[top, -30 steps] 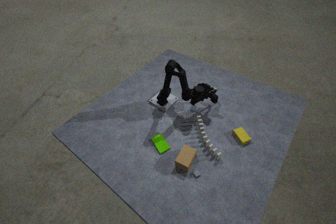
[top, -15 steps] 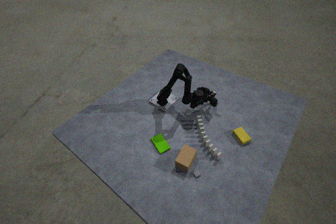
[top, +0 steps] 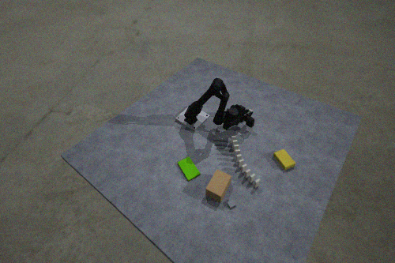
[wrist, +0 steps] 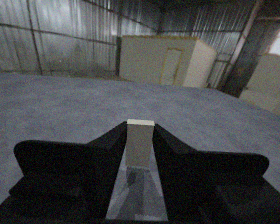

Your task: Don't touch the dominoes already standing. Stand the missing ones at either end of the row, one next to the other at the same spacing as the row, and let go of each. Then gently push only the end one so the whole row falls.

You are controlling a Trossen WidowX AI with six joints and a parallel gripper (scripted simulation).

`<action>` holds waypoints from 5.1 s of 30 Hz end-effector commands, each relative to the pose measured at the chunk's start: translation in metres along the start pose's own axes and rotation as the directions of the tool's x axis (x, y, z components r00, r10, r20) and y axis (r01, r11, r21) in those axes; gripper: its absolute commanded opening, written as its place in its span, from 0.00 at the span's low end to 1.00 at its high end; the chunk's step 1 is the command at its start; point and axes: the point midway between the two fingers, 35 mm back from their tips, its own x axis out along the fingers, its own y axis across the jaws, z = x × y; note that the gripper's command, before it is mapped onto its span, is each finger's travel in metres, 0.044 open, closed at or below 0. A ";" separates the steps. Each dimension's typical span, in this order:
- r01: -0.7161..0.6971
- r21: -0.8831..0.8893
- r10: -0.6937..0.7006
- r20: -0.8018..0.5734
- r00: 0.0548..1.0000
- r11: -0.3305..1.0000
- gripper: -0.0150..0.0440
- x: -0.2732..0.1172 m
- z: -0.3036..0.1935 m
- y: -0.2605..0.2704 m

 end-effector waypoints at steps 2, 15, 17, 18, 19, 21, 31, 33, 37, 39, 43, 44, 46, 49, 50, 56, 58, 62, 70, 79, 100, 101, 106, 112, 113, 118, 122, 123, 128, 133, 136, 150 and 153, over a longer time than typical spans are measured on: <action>0.000 -0.001 0.000 -0.003 1.000 1.000 0.44 0.000 -0.002 0.001; 0.000 -0.001 0.000 -0.003 1.000 1.000 0.93 0.000 -0.002 0.001; 0.000 -0.001 0.000 -0.003 1.000 1.000 1.00 0.000 -0.002 0.001; 0.000 -0.001 0.000 -0.003 1.000 1.000 1.00 0.000 -0.002 0.001; 0.000 -0.001 0.000 -0.003 1.000 1.000 1.00 0.000 -0.002 0.001; 0.000 -0.001 0.000 -0.003 1.000 1.000 1.00 0.000 0.002 0.000; 0.001 0.005 -0.001 -0.004 1.000 1.000 1.00 -0.004 0.048 -0.004; 0.021 0.017 -0.021 -0.019 1.000 1.000 1.00 0.001 0.048 -0.012; 0.107 0.071 -0.099 -0.111 0.989 0.992 1.00 0.025 0.048 -0.046; 0.132 0.103 -0.111 -0.189 0.976 0.986 1.00 0.039 0.042 -0.057; 0.170 0.147 -0.105 -0.372 0.922 0.974 1.00 0.063 0.031 -0.069; 0.177 0.153 -0.098 -0.421 0.902 0.972 1.00 0.068 0.030 -0.070; 0.189 0.158 -0.081 -0.517 0.852 0.969 1.00 0.075 0.027 -0.069; 0.193 0.153 -0.048 -0.654 0.755 0.969 1.00 0.080 0.027 -0.064; 0.191 0.148 -0.035 -0.696 0.717 0.970 1.00 0.080 0.029 -0.061; 0.158 0.093 -0.011 -0.830 0.558 0.983 1.00 0.077 0.046 -0.050; 0.141 0.083 0.002 -0.866 0.500 0.986 1.00 0.072 0.050 -0.045; 0.097 0.049 0.009 -0.926 0.378 0.994 1.00 0.061 0.067 -0.036; -0.003 0.062 0.062 -0.992 0.110 0.998 1.00 0.019 0.091 -0.010; -0.005 0.062 0.062 -0.992 0.106 0.998 1.00 0.019 0.092 -0.009; -0.005 0.062 0.062 -0.992 0.106 0.998 1.00 0.025 0.027 -0.005; -0.005 0.062 0.062 -0.992 0.106 0.998 1.00 0.025 0.027 -0.005; -0.005 0.062 0.062 -0.992 0.106 0.998 1.00 0.026 0.020 -0.005; -0.005 0.062 0.062 -0.992 0.106 0.998 1.00 0.027 0.012 -0.004; -0.005 0.062 0.062 -0.992 0.106 0.998 1.00 0.027 0.012 -0.004; -0.005 0.062 0.062 -0.992 0.106 0.998 0.78 0.027 0.012 -0.004; -0.005 0.062 0.062 -0.992 0.106 0.998 0.60 0.027 0.012 -0.004; -0.005 0.062 0.062 -0.992 0.106 0.998 0.56 0.027 0.012 -0.004; -0.005 0.062 0.062 -0.992 0.106 0.998 0.44 0.027 0.012 -0.004; -0.005 0.062 0.062 -0.992 0.106 0.998 0.44 0.027 0.012 -0.004; -0.005 0.062 0.062 -0.992 0.106 0.998 0.44 0.027 0.014 -0.004; -0.001 0.065 0.065 -0.992 0.108 0.998 0.44 0.012 0.145 -0.012; 0.022 0.068 0.065 -0.992 0.107 0.997 0.44 0.010 0.145 -0.013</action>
